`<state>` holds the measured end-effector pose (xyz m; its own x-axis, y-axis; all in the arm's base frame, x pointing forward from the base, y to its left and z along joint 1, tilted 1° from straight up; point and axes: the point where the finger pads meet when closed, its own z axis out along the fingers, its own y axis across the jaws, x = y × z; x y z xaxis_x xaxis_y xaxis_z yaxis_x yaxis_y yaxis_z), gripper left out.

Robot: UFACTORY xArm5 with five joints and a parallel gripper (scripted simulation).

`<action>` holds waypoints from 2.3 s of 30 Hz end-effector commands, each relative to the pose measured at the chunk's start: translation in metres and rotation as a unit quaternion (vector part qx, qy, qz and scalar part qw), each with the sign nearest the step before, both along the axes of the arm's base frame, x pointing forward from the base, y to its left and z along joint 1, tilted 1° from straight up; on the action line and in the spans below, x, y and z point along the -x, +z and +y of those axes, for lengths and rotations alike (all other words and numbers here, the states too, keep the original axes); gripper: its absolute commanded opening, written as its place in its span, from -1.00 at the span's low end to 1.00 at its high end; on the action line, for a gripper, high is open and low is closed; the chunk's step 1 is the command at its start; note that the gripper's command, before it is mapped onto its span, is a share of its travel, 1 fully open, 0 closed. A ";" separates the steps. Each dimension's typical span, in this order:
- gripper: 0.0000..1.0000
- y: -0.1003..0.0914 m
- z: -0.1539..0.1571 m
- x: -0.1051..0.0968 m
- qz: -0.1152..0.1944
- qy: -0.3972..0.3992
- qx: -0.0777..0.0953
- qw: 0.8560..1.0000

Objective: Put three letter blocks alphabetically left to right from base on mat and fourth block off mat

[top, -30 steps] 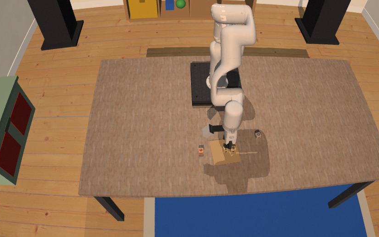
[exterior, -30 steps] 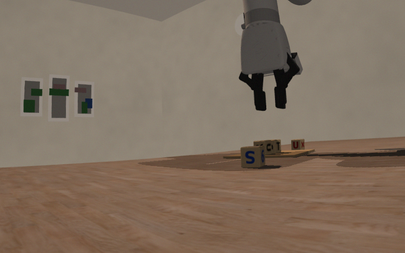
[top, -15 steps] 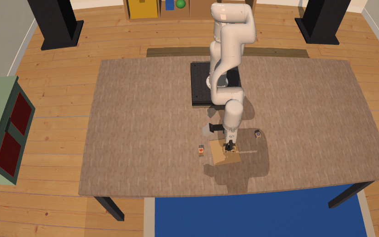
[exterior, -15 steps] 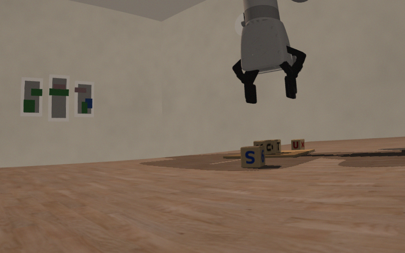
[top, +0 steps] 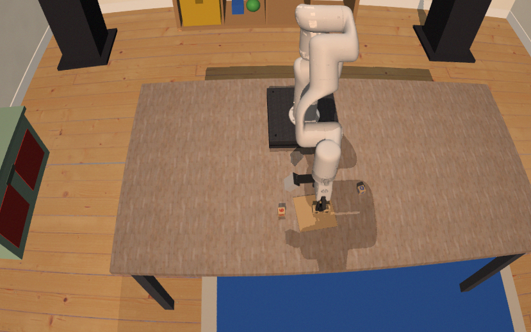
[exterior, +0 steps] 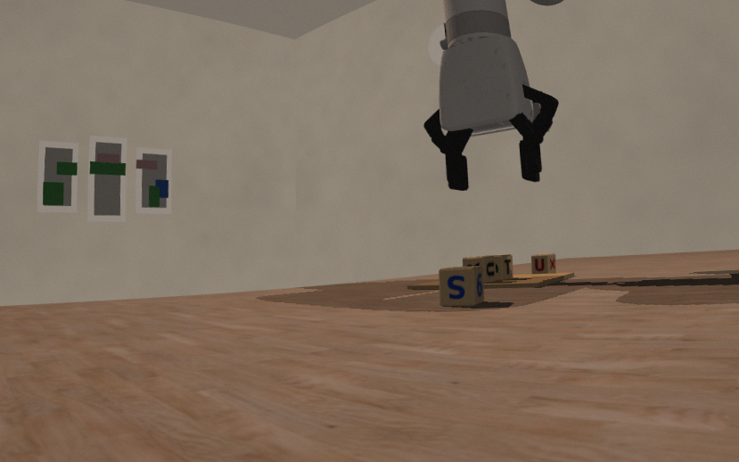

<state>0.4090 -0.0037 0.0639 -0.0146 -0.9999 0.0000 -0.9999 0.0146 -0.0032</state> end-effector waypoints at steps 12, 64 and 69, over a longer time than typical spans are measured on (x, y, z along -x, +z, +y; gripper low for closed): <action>-0.09 -0.005 0.002 0.000 -0.001 -0.005 0.000 1.000; -0.09 -0.020 0.001 0.000 -0.001 -0.005 0.000 1.000; -0.09 -0.028 0.001 0.000 -0.001 -0.005 0.000 1.000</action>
